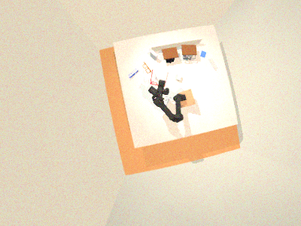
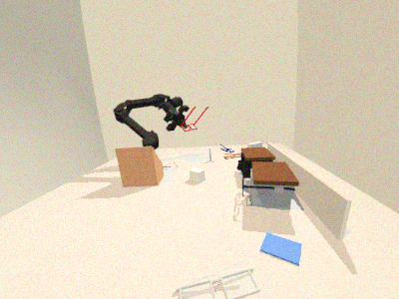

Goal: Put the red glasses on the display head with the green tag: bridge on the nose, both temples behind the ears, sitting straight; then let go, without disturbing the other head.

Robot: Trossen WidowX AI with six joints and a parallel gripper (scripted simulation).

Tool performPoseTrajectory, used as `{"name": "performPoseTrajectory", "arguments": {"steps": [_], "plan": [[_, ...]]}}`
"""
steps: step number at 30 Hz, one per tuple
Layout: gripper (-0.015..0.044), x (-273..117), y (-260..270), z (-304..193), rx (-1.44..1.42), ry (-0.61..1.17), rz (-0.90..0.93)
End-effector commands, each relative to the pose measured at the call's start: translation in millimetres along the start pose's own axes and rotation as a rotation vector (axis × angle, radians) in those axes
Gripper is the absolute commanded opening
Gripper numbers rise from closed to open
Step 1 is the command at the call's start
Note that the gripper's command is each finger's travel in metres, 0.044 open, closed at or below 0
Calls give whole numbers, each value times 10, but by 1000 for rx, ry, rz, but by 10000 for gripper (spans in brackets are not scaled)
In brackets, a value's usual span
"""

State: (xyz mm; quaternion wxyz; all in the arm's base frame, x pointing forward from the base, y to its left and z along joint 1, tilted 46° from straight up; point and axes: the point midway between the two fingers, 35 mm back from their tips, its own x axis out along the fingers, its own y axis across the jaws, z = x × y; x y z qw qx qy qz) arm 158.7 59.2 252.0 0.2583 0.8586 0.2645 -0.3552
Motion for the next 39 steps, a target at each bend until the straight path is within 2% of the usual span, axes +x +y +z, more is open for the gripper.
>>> {"name": "performPoseTrajectory", "arguments": {"steps": [1,12,39], "plan": [[0,-1,0,-2,-6,0,-1],[0,52,21,-3,-26,-20,-13],[0,897,436,224,-272,-217,-312]]}}
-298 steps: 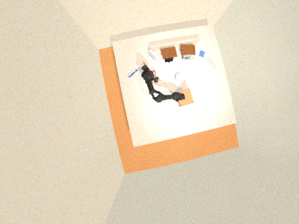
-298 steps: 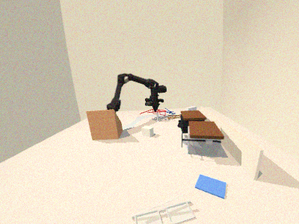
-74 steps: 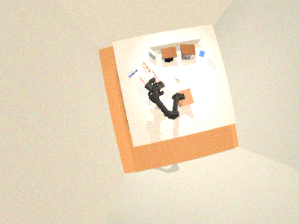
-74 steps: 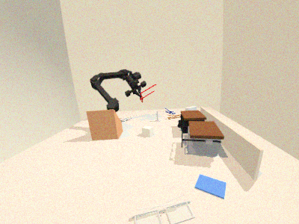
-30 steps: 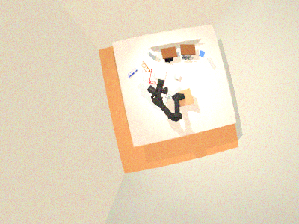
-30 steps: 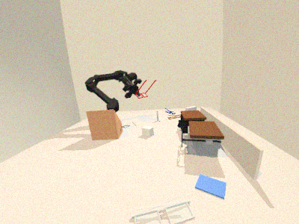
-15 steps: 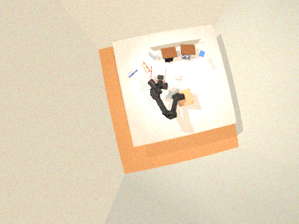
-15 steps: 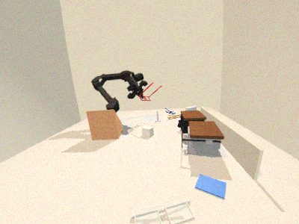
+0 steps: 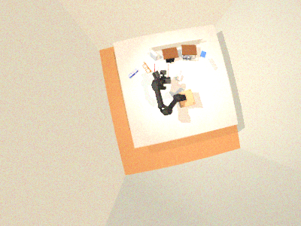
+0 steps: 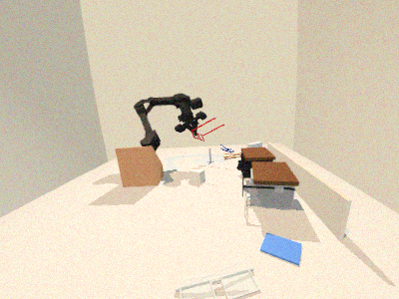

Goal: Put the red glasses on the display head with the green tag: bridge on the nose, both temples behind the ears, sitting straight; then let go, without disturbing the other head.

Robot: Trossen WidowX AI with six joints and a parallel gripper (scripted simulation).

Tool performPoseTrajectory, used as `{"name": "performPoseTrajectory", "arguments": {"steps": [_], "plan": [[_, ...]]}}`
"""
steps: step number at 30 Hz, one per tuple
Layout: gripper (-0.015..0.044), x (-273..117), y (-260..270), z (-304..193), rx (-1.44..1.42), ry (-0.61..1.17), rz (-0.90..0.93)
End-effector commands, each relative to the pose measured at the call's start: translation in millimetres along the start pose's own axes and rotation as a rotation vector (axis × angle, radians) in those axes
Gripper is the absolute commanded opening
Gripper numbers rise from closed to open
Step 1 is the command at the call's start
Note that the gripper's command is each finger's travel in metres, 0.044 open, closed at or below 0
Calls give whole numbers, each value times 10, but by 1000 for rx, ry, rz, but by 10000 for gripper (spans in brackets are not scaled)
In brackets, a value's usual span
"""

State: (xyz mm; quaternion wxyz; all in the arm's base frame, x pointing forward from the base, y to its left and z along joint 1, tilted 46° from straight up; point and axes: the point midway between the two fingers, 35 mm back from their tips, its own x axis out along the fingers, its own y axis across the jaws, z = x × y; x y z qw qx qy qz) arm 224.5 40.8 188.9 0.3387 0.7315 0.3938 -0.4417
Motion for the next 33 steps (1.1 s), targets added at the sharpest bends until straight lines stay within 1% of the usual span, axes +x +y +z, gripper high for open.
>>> {"name": "performPoseTrajectory", "arguments": {"steps": [1,16,33], "plan": [[0,98,76,45,-31,-1,-44],[0,515,339,348,-127,39,-221],[0,965,522,803,-202,193,-365]]}}
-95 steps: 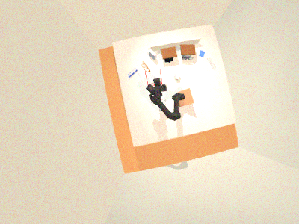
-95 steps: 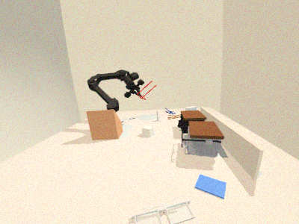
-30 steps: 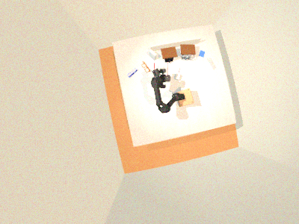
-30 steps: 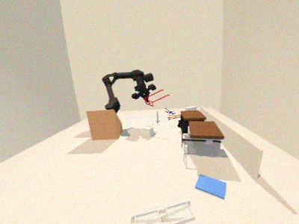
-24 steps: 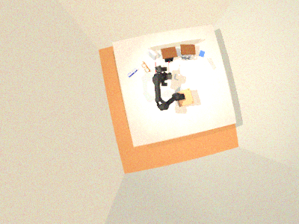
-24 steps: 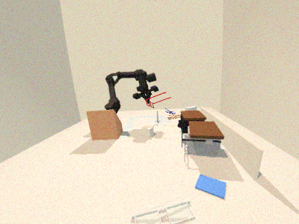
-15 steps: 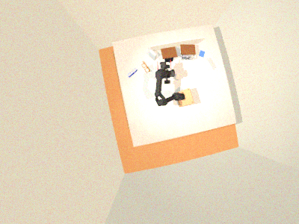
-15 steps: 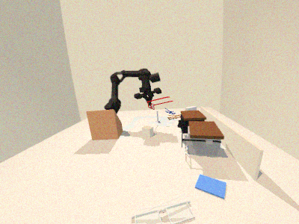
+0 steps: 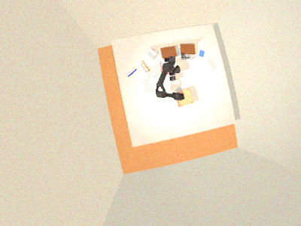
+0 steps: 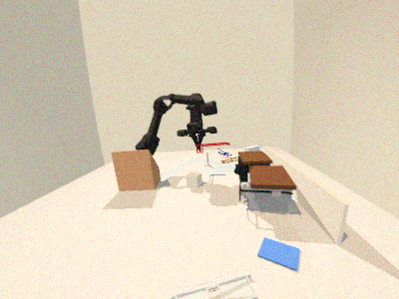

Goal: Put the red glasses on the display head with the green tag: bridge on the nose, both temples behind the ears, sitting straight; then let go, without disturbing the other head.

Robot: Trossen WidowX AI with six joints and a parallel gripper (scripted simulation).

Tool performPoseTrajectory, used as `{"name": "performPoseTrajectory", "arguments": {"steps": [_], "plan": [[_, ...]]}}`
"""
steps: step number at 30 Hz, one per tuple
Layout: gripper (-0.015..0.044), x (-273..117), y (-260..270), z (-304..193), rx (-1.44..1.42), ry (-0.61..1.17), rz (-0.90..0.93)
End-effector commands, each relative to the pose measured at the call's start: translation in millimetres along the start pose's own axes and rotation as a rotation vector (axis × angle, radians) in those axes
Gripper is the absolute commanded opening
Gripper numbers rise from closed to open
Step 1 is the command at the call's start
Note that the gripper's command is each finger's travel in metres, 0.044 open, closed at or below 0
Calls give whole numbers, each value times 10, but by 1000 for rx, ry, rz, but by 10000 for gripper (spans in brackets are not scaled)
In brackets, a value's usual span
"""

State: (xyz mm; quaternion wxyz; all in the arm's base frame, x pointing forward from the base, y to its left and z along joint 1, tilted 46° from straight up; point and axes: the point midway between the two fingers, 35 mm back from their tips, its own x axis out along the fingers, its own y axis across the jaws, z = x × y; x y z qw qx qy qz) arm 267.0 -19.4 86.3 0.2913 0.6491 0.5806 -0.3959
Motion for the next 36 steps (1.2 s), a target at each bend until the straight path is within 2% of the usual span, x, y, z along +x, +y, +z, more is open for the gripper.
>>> {"name": "performPoseTrajectory", "arguments": {"steps": [1,16,36], "plan": [[0,64,39,114,-23,43,-17],[0,325,92,594,-91,226,-41],[0,511,91,577,-93,244,-41]]}}
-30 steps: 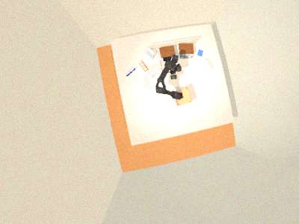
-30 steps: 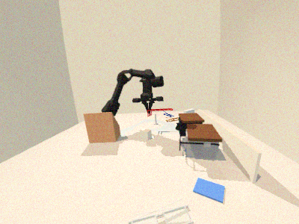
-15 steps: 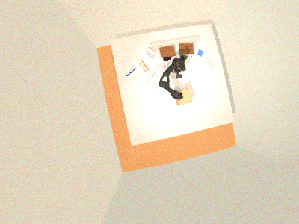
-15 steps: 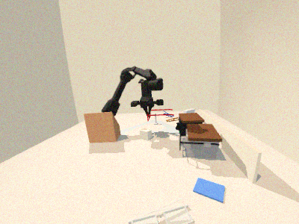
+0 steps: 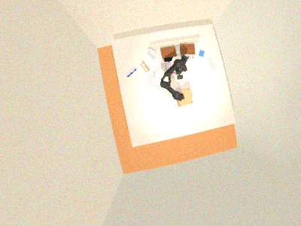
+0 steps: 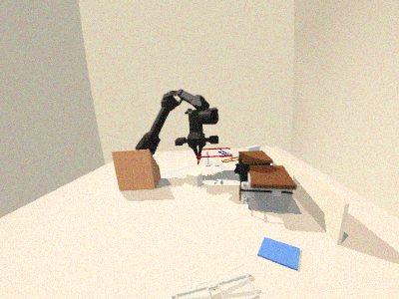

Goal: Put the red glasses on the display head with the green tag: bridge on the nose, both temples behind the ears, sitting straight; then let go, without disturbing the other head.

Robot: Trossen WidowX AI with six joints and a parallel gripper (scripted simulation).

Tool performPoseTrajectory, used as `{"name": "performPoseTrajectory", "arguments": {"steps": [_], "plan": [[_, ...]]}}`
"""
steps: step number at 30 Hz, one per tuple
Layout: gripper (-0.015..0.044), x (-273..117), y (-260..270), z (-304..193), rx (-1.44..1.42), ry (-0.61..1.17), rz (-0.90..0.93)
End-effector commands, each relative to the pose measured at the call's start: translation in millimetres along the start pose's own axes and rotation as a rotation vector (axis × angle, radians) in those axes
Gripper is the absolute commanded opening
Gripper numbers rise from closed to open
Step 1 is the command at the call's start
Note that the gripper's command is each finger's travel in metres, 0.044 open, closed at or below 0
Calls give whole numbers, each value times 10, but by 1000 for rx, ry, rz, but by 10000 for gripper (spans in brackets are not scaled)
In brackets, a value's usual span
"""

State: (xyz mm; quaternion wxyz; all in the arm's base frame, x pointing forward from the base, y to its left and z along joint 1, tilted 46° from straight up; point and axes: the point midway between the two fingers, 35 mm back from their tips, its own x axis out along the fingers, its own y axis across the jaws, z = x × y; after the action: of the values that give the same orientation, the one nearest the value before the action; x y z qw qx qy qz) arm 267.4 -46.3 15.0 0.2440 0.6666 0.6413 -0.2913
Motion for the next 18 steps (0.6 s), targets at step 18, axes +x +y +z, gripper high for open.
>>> {"name": "performPoseTrajectory", "arguments": {"steps": [18], "plan": [[0,207,-9,17,6,4,-5]]}}
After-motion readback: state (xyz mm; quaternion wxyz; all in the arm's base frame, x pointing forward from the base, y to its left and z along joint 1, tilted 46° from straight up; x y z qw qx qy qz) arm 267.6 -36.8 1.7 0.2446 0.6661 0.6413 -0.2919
